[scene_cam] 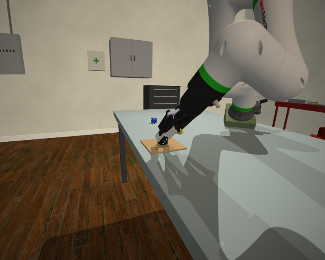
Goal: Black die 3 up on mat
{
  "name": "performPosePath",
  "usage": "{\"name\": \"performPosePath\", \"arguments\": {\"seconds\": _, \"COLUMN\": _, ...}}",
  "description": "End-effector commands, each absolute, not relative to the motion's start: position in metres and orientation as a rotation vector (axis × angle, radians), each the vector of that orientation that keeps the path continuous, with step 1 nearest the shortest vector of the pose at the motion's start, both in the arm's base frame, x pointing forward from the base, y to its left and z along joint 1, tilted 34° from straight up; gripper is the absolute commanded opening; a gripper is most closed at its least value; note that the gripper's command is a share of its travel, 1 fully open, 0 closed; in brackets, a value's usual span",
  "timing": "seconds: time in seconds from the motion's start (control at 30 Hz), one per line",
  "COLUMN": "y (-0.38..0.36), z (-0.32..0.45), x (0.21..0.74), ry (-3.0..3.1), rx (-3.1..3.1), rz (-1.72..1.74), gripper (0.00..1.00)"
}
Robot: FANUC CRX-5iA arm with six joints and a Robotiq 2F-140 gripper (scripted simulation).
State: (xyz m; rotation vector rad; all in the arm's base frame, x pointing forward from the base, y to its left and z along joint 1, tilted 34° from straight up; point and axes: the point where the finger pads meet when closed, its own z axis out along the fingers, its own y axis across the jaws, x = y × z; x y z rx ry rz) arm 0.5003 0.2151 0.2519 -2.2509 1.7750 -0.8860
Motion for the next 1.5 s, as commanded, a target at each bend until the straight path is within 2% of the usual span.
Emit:
{"name": "performPosePath", "arguments": {"seconds": 0.0, "y": 0.2171, "z": 0.2485, "x": 0.5016, "ry": 1.775, "rx": -2.250, "rz": -0.886, "gripper": 0.35}}
{"name": "performPosePath", "arguments": {"seconds": 1.47, "y": 0.2212, "z": 0.2416, "x": 0.5039, "ry": 1.775, "rx": -2.250, "rz": -0.886, "gripper": 0.35}}
